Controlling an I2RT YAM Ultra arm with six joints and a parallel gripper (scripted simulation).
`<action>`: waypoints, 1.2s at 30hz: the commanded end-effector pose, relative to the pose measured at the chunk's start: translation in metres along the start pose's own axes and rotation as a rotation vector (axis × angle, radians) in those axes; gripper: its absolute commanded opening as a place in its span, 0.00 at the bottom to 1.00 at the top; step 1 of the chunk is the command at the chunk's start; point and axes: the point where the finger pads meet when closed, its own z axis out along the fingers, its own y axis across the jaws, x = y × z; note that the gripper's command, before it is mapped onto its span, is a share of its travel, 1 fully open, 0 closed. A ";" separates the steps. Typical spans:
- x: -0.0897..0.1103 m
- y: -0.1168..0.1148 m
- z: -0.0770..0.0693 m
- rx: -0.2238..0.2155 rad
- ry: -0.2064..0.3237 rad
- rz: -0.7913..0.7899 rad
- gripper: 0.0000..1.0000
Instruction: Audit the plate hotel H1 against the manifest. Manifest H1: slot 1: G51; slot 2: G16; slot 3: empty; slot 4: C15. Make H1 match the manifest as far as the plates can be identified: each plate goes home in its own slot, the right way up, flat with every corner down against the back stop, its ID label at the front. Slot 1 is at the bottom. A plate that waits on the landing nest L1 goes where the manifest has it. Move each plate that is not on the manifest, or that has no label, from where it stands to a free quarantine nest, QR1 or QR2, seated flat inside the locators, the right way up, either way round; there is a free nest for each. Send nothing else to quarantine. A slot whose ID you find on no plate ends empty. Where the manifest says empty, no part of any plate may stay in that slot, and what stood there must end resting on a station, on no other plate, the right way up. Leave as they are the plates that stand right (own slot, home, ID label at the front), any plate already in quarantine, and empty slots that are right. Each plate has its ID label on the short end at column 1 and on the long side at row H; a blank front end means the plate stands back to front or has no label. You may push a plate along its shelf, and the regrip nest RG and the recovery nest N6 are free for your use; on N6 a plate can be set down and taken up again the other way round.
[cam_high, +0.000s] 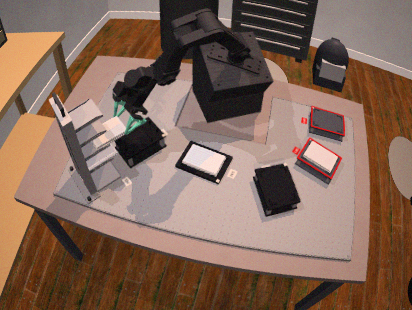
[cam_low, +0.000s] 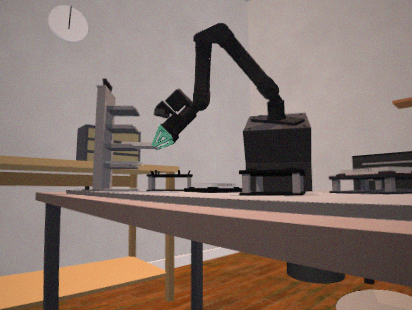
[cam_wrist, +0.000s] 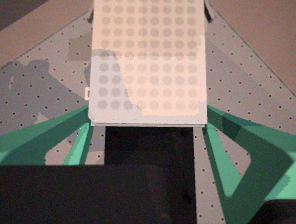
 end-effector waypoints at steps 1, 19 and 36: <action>-0.008 -0.002 -0.005 0.003 -0.024 -0.007 0.86; 0.006 -0.002 -0.019 0.003 -0.023 -0.007 0.86; 0.021 -0.002 -0.033 0.003 -0.022 -0.007 0.86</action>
